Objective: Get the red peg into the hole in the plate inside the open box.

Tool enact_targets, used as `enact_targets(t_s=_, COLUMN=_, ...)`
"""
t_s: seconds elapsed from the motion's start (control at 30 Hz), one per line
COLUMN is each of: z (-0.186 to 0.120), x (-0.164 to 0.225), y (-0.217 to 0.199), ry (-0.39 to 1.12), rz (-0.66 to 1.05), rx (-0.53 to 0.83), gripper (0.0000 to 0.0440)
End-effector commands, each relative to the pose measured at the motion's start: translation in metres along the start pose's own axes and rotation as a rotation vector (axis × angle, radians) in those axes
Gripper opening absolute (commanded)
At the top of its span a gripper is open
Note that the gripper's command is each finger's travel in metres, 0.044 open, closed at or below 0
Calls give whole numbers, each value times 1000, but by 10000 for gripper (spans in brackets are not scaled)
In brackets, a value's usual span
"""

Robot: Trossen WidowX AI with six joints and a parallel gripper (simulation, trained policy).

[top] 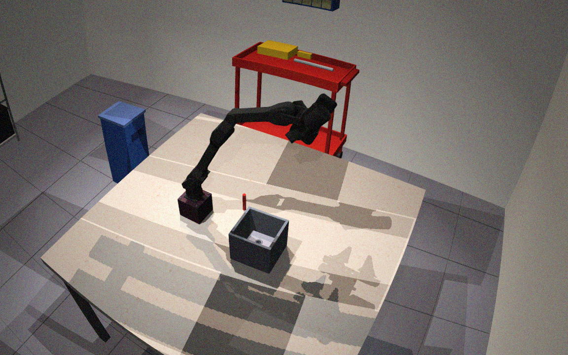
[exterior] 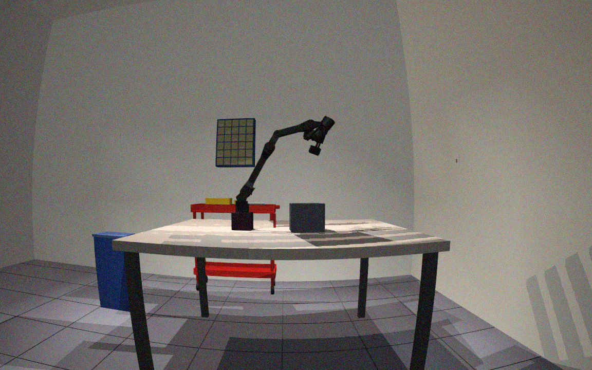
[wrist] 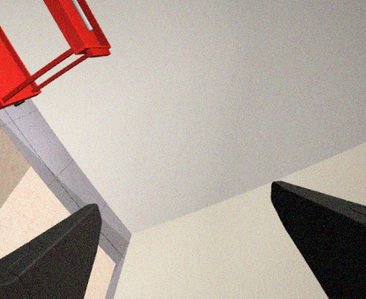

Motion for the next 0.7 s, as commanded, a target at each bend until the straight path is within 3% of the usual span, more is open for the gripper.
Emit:
enact_targets(t_s=0.0, z=-1, x=1, y=2, ry=10, rz=33, rx=-4, gripper=422)
enact_targets(t_s=0.07, z=-3, x=2, y=5, ry=27, rz=101, rx=-11, gripper=440)
enact_targets(t_s=0.67, z=-15, x=7, y=34, ry=176, rz=709, rx=-53, gripper=440)
Point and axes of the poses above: the point midway between the two fingers, 35 mm back from their tips, its own z axis out along the fingers, its own y axis across the jaws, x = y × z, the point moved 8 cm from there along -z, back along the fingers, and after that the axes turned 4 degrees about -z, right-handed, at the moved point
